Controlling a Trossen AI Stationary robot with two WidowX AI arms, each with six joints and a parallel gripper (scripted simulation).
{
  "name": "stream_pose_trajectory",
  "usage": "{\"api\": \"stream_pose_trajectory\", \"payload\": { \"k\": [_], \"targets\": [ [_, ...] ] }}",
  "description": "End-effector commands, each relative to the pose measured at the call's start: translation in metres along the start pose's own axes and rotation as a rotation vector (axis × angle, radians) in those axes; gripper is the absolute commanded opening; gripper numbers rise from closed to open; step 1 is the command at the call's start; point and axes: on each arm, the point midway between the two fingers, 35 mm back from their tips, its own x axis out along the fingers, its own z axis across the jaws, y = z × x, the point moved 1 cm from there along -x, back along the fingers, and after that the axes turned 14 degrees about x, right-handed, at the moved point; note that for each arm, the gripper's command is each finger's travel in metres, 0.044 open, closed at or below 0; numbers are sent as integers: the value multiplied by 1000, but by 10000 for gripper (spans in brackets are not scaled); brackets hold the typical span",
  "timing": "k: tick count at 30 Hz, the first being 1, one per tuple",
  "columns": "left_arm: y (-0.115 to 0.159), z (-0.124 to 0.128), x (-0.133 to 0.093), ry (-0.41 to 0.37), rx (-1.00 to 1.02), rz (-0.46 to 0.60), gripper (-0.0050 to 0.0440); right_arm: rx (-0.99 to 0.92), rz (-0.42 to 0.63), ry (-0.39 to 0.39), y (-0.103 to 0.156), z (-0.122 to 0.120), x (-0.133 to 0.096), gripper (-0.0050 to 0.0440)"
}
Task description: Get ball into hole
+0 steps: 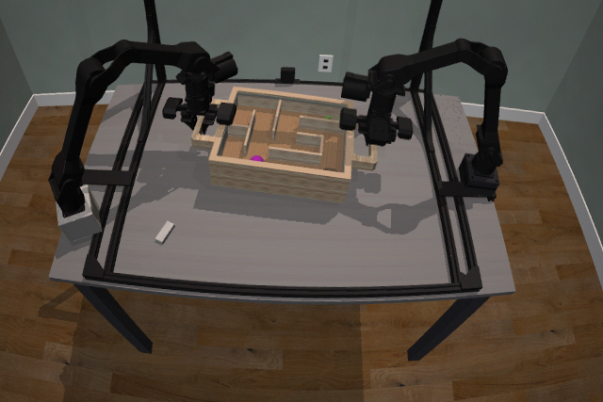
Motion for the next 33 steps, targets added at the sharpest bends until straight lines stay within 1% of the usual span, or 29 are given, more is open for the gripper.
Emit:
{"api": "stream_pose_trajectory", "payload": {
  "k": [1,7,13,17,21,28,33],
  "targets": [
    [2,3,2,24,-1,-10,20,0,1,-19,-2,-3,-7,20],
    [1,2,1,18,0,-5,20,0,-3,-13,-2,-2,-5,20],
    [2,0,-8,-32,0,-26,20,1,18,37,-3,0,4,20],
    [2,-2,-16,-65,1,-15,20,2,6,70,-3,2,12,20],
    [1,-3,-19,-73,0,0,20,2,-9,78,-2,2,15,20],
    [-2,0,-15,-33,-1,52,20,0,-60,38,1,0,10,20],
    [-1,2,-6,8,-1,48,20,0,-56,-3,1,-2,1,20]
  ]
}}
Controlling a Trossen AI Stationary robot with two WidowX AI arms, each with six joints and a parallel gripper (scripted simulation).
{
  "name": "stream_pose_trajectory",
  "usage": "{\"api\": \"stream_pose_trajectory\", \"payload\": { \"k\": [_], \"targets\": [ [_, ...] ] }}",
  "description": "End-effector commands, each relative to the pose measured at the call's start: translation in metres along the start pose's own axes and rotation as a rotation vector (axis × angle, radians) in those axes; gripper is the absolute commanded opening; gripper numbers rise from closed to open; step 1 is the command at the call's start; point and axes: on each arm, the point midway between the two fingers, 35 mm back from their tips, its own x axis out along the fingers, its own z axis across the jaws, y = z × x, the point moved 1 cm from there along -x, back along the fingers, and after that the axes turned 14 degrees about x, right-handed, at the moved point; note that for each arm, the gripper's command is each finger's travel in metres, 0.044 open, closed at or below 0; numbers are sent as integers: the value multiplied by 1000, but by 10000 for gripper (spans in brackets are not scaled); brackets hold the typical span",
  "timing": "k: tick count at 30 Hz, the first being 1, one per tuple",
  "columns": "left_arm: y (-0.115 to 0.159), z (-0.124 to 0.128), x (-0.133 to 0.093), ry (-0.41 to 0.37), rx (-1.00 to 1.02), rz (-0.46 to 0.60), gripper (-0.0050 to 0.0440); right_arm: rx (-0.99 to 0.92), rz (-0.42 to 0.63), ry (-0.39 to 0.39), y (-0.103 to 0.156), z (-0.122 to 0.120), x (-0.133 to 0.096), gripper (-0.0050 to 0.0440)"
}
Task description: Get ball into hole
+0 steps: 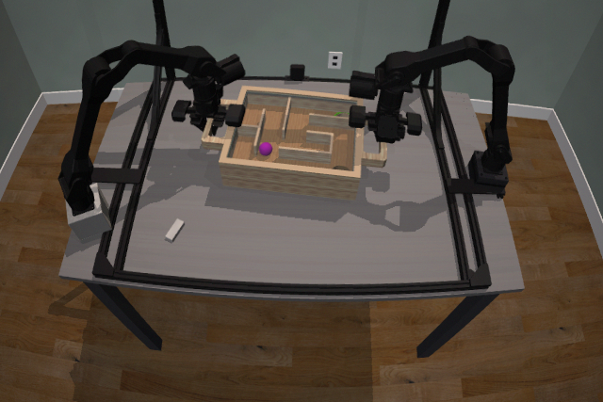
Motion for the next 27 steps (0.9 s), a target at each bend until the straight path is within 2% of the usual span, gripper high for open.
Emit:
{"api": "stream_pose_trajectory", "payload": {
  "k": [1,6,15,27],
  "targets": [
    [1,3,2,37,4,2,20,3,-11,-23,-3,-2,-12,20],
    [2,2,2,34,4,-4,20,3,-5,-21,-3,-2,-12,20],
    [5,-1,-10,-41,3,-64,20,2,55,54,-6,2,0,20],
    [5,-1,-6,-24,3,-70,20,2,61,38,-6,1,-4,20]
  ]
}}
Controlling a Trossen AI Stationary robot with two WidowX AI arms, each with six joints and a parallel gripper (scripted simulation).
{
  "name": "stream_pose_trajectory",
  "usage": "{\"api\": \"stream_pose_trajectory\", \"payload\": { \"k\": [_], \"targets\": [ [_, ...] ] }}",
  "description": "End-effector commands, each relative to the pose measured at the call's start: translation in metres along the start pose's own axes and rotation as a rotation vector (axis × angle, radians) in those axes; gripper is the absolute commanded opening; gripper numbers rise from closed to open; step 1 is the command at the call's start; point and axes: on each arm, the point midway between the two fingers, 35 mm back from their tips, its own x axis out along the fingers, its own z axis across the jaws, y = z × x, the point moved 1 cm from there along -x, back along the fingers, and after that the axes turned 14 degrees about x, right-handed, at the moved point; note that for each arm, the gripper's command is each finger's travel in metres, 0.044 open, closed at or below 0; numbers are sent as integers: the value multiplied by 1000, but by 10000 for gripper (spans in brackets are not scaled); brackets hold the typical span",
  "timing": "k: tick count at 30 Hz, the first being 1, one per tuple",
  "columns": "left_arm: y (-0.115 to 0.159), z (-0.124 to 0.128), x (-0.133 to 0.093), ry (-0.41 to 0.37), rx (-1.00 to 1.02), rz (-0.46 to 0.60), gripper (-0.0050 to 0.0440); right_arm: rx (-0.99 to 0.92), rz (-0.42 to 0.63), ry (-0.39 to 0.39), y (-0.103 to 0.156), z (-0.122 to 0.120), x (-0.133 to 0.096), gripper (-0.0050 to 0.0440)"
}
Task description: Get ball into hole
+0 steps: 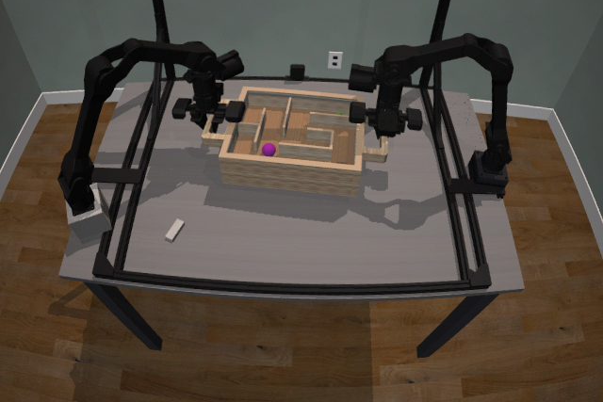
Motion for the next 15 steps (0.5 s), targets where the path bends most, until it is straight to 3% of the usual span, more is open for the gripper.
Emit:
{"api": "stream_pose_trajectory", "payload": {
  "k": [1,9,15],
  "targets": [
    [1,1,3,18,-2,2,20,-2,-3,-18,0,-1,-3,20],
    [-2,3,11,78,-2,57,20,-2,-58,-78,3,-4,-12,20],
    [-3,3,7,60,-2,68,20,-2,-69,-60,3,-3,-7,20]
  ]
}}
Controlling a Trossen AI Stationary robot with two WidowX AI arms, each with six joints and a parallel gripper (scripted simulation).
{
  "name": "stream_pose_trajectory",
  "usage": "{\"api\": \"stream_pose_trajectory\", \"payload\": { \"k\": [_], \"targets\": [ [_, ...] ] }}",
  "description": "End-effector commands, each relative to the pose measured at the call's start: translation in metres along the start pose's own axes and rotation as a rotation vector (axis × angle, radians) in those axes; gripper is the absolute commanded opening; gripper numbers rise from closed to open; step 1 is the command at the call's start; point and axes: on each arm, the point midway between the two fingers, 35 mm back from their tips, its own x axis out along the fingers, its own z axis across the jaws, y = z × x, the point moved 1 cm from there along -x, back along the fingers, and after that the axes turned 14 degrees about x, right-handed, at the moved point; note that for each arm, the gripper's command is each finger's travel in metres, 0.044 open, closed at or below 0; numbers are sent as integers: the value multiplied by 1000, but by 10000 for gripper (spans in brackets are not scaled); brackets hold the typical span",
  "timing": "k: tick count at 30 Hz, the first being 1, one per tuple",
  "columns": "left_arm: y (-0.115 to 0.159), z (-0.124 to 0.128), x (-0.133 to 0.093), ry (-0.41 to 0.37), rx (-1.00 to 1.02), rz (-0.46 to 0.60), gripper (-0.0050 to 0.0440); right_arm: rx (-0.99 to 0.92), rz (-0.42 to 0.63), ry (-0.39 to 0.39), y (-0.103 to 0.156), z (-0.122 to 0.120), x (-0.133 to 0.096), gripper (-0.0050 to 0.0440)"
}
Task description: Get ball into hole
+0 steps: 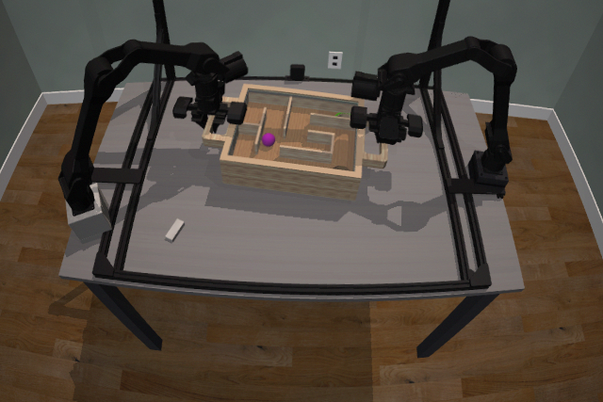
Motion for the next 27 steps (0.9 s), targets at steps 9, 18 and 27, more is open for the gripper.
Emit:
{"api": "stream_pose_trajectory", "payload": {
  "k": [9,18,27],
  "targets": [
    [1,-3,-12,-30,-1,-8,20,-2,1,45,0,3,4,20],
    [2,-2,-6,-14,0,-44,20,-1,38,28,-2,2,-2,20],
    [2,-1,-3,2,0,-35,20,-1,28,13,-2,1,-4,20]
  ]
}}
